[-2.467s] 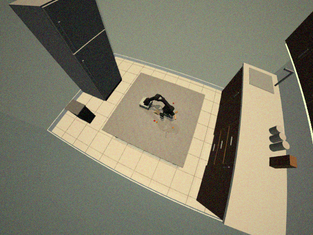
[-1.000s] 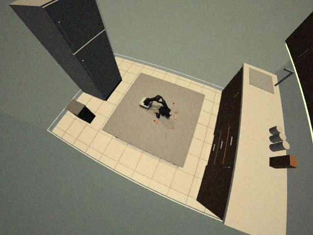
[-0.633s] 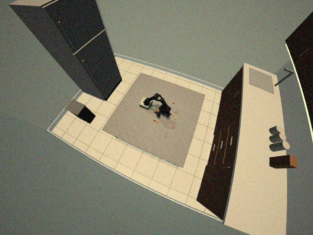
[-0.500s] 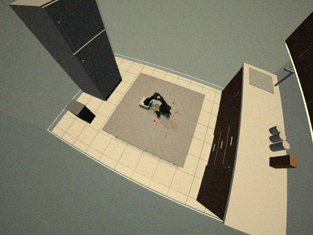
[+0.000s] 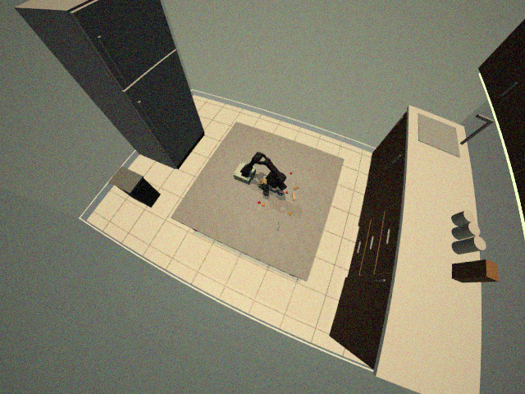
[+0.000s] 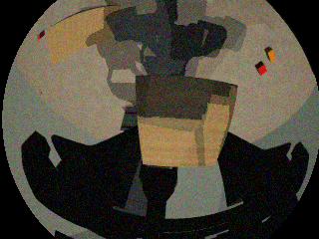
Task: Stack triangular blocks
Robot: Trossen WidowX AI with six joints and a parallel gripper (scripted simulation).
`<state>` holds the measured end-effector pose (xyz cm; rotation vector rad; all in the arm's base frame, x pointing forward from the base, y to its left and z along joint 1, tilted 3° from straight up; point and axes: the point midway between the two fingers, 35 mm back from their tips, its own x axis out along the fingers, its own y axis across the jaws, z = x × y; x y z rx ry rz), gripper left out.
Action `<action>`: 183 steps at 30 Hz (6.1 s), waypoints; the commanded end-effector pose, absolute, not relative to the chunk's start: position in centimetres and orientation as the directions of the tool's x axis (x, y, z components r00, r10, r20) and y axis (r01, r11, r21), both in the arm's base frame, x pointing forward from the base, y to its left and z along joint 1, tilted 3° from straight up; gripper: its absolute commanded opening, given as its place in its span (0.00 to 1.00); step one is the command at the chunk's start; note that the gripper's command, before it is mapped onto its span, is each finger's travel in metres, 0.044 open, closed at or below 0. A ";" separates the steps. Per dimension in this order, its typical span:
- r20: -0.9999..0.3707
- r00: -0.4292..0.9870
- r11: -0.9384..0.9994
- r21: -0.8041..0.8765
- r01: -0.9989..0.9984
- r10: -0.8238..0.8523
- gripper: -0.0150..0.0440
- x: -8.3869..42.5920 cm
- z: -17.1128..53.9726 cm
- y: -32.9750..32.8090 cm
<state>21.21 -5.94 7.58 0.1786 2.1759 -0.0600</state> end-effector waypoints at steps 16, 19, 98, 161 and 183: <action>-0.952 -0.298 0.936 0.167 -0.311 0.070 0.25 20.3 8.0 -5.7; -0.966 -0.253 0.904 0.162 -0.396 0.063 0.25 20.2 8.1 -5.7; -0.997 0.075 0.517 -0.061 -0.854 0.005 0.25 28.4 5.4 2.6; -0.997 0.081 0.521 -0.070 -0.851 -0.003 0.25 29.4 2.5 3.5; -0.997 0.081 0.521 -0.070 -0.851 -0.003 0.25 29.5 2.2 3.6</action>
